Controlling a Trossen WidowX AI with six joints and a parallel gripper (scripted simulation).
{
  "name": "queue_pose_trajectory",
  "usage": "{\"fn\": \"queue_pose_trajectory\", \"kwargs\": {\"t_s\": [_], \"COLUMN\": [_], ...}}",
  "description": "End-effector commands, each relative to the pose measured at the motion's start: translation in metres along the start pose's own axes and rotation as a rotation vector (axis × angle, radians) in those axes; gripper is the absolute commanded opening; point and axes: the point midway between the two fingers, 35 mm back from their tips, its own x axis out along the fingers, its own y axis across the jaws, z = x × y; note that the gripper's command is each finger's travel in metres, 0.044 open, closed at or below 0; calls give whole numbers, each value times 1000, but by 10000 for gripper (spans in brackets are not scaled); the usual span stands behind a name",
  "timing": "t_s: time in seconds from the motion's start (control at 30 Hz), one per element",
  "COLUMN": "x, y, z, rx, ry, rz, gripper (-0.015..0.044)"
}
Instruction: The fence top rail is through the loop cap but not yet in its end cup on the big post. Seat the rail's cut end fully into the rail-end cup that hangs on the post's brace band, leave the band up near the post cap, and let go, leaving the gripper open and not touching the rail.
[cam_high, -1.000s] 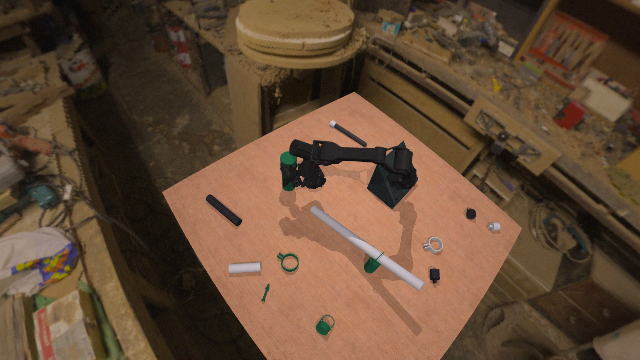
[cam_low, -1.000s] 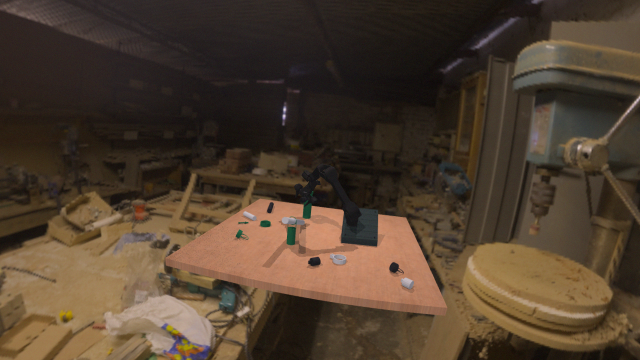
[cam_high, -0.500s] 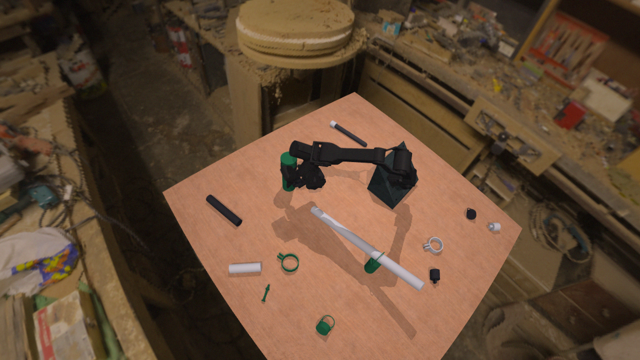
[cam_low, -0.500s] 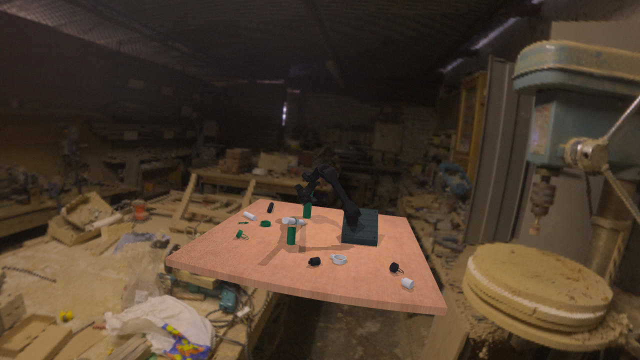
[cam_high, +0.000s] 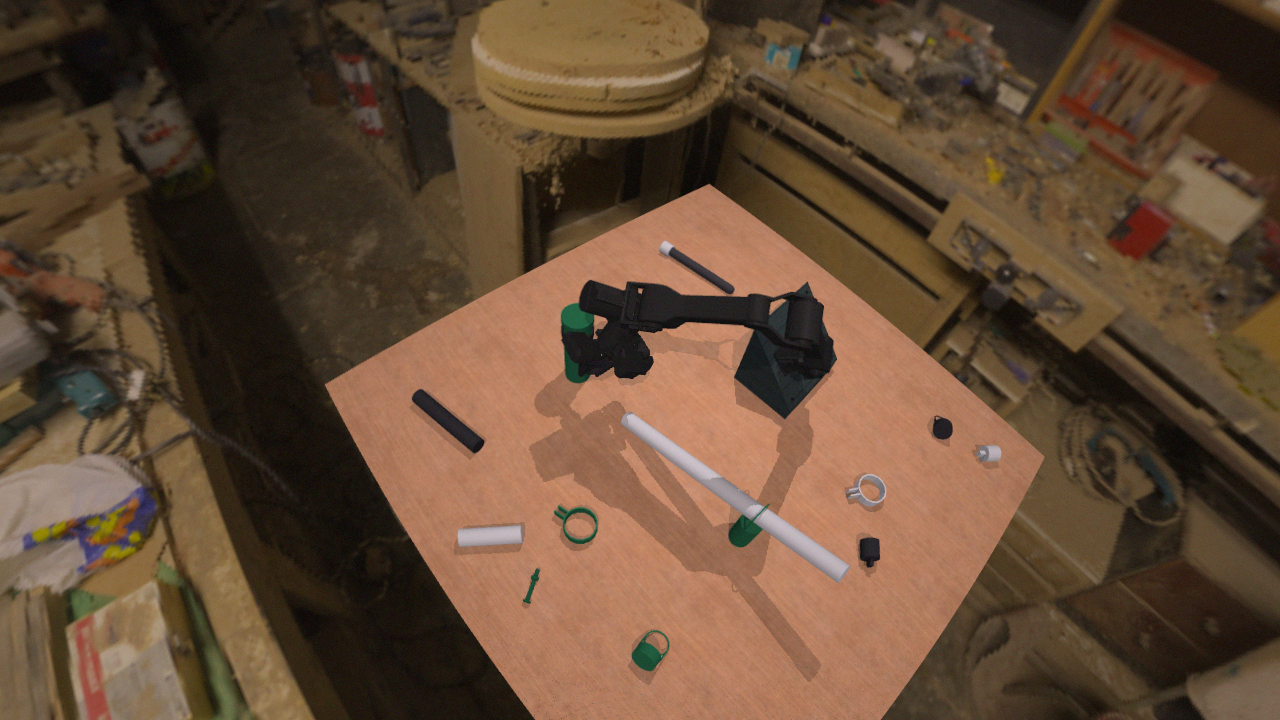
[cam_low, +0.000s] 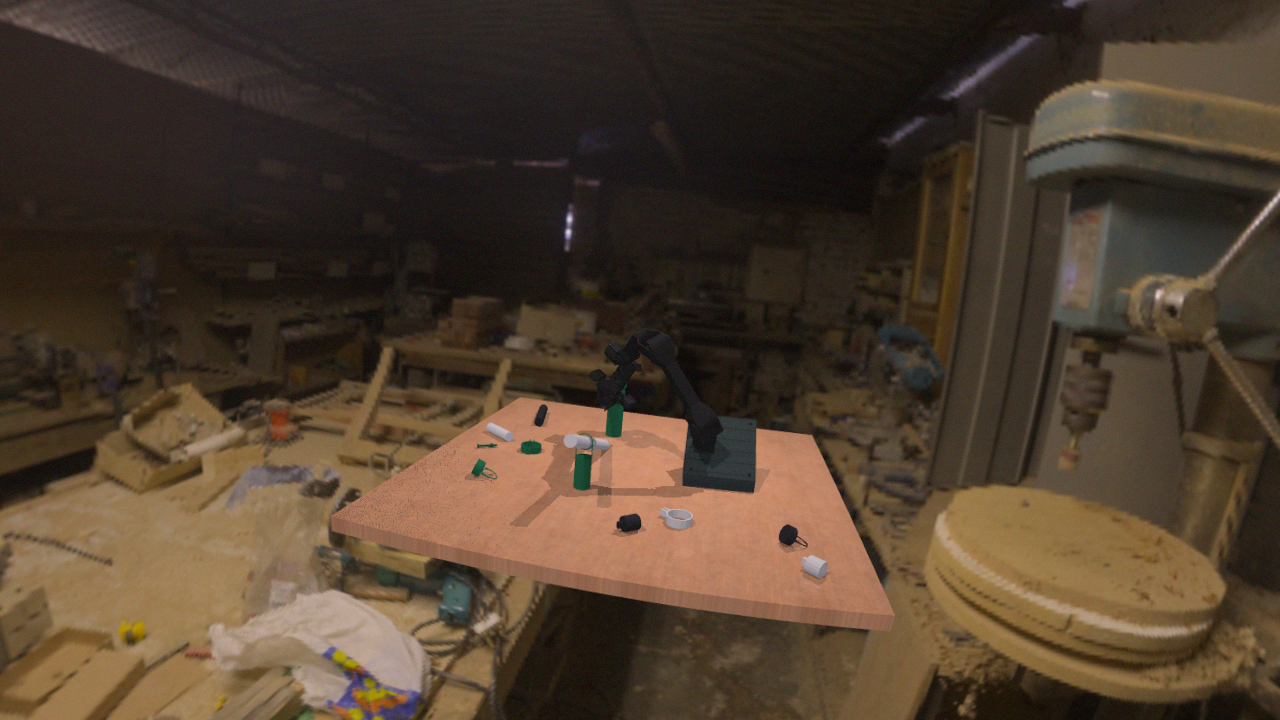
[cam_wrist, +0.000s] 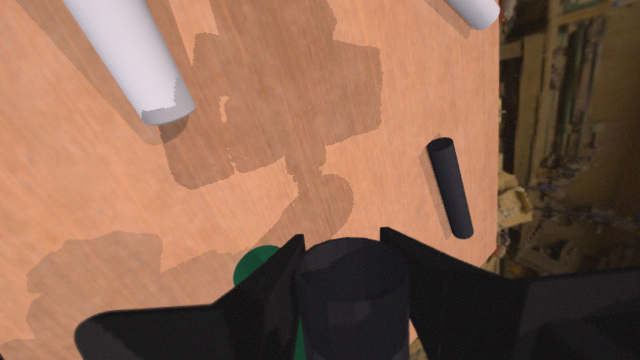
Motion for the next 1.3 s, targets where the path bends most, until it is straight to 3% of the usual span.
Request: {"fn": "queue_pose_trajectory", "kwargs": {"t_s": [0.0,1.27], "x": [-1,-11], "y": [3,21], "z": [-1,-4], "rx": [-25,-218], "ry": [-17,-127], "rz": [-1,0], "gripper": [0,0]}}
